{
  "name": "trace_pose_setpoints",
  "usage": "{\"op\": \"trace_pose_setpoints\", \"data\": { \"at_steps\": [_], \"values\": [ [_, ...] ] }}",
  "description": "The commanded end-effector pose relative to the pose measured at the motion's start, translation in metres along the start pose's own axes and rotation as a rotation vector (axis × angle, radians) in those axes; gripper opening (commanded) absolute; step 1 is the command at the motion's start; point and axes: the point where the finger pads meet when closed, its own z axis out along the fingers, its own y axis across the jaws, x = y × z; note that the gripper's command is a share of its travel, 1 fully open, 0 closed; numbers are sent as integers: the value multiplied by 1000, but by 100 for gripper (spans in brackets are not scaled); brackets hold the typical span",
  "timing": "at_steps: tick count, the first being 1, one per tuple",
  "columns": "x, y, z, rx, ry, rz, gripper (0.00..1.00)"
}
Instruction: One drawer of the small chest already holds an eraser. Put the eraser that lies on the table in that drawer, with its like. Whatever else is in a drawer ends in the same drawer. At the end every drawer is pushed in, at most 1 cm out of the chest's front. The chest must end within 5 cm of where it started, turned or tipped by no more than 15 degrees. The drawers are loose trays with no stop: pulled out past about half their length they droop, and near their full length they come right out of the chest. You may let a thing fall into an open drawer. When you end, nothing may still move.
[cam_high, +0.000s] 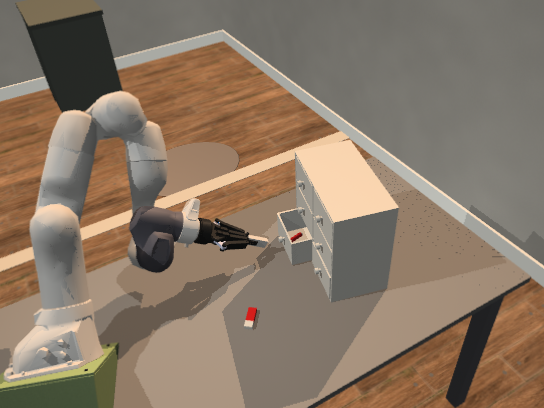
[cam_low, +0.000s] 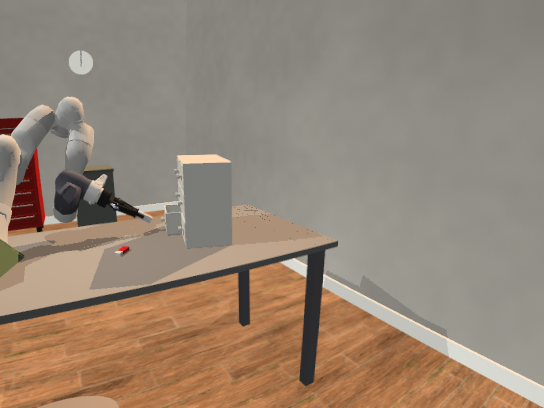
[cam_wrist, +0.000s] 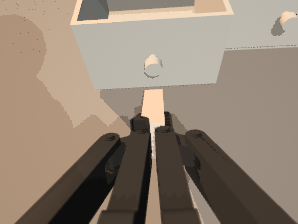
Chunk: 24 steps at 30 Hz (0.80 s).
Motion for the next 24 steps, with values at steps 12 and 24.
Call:
{"op": "trace_pose_setpoints", "data": {
  "at_steps": [12,24],
  "values": [
    [2,0,1,1,3,3,0],
    [3,0,3,1,3,3,0]
  ]
}}
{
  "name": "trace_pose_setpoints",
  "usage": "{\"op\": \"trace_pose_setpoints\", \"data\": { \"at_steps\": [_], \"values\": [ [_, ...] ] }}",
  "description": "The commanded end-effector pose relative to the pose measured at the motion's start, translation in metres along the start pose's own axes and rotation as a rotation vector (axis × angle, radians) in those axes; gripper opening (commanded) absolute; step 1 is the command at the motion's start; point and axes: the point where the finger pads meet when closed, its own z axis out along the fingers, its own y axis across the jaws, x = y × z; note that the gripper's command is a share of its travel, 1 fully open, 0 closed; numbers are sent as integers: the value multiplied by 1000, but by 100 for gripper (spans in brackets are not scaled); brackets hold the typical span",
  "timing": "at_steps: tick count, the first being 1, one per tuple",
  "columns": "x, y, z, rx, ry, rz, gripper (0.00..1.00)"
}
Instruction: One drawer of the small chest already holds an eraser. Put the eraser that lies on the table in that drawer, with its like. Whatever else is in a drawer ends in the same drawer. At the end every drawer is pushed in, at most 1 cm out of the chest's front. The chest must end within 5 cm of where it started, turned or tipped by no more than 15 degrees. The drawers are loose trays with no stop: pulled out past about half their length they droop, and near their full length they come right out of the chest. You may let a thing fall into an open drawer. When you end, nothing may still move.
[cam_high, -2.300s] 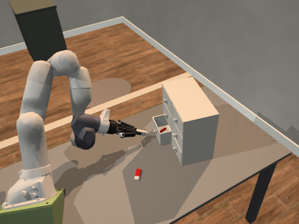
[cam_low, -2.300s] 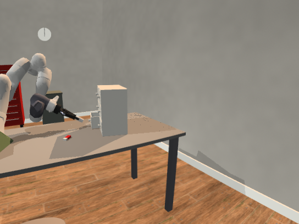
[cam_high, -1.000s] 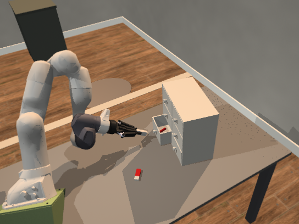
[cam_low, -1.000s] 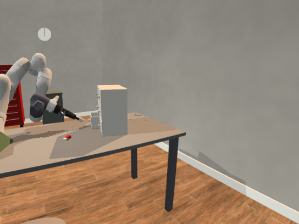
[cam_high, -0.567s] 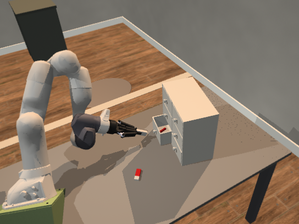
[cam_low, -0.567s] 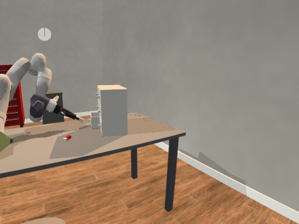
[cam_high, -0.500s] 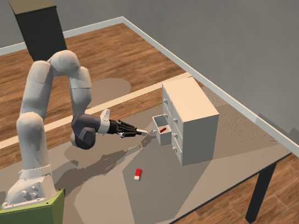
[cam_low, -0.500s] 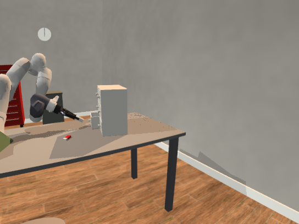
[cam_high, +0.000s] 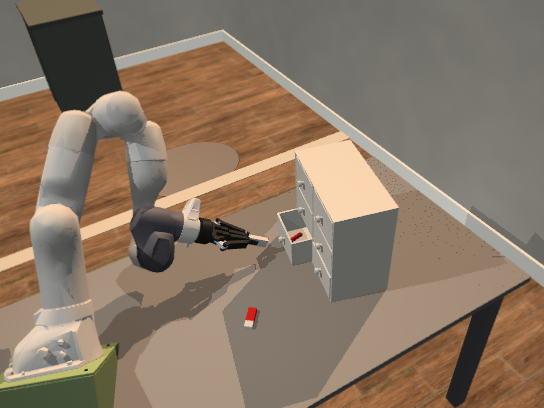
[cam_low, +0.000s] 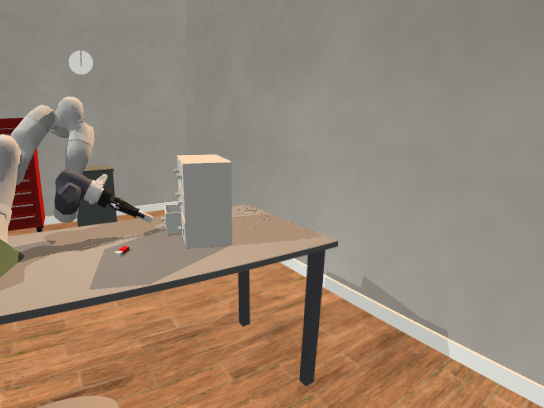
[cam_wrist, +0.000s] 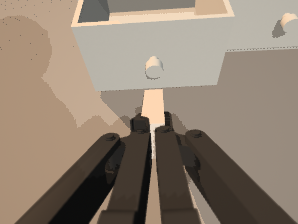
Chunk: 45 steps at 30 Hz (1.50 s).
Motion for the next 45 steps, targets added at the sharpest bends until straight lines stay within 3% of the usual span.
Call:
{"op": "trace_pose_setpoints", "data": {
  "at_steps": [1,24,45],
  "values": [
    [2,1,2,-1,1,3,0],
    [12,1,19,-1,1,3,0],
    [29,1,49,-1,1,3,0]
  ]
}}
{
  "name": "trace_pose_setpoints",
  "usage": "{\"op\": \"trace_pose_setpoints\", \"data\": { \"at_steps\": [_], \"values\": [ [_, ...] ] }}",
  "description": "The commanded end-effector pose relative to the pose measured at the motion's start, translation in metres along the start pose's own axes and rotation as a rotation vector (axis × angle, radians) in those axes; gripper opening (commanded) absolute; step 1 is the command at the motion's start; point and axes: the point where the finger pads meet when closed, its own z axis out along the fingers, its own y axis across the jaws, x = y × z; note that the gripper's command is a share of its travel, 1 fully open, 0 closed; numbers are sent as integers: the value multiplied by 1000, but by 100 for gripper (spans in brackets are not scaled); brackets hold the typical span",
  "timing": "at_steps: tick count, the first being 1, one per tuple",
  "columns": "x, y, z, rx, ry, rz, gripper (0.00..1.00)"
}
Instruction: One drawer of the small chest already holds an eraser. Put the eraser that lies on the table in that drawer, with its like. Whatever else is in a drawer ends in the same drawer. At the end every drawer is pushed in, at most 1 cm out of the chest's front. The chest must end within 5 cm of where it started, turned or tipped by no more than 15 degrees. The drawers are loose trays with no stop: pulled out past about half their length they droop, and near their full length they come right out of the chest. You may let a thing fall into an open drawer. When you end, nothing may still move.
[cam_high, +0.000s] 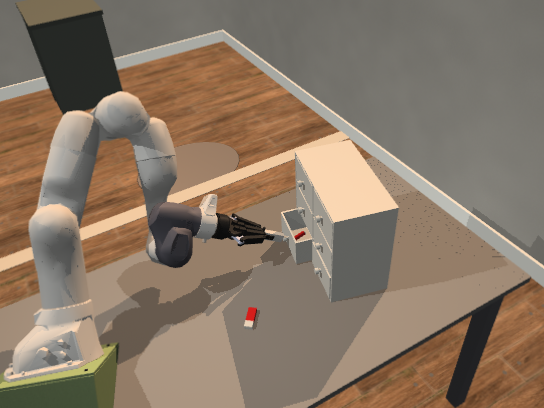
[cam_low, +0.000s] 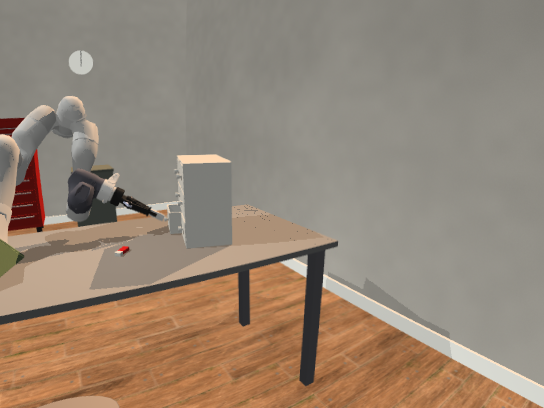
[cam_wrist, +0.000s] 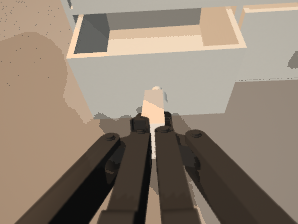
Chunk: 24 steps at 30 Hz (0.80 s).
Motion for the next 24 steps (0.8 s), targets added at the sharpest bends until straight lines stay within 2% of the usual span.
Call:
{"op": "trace_pose_setpoints", "data": {
  "at_steps": [1,24],
  "values": [
    [1,3,7,-6,-8,2,0],
    [17,3,35,-6,-8,2,0]
  ]
}}
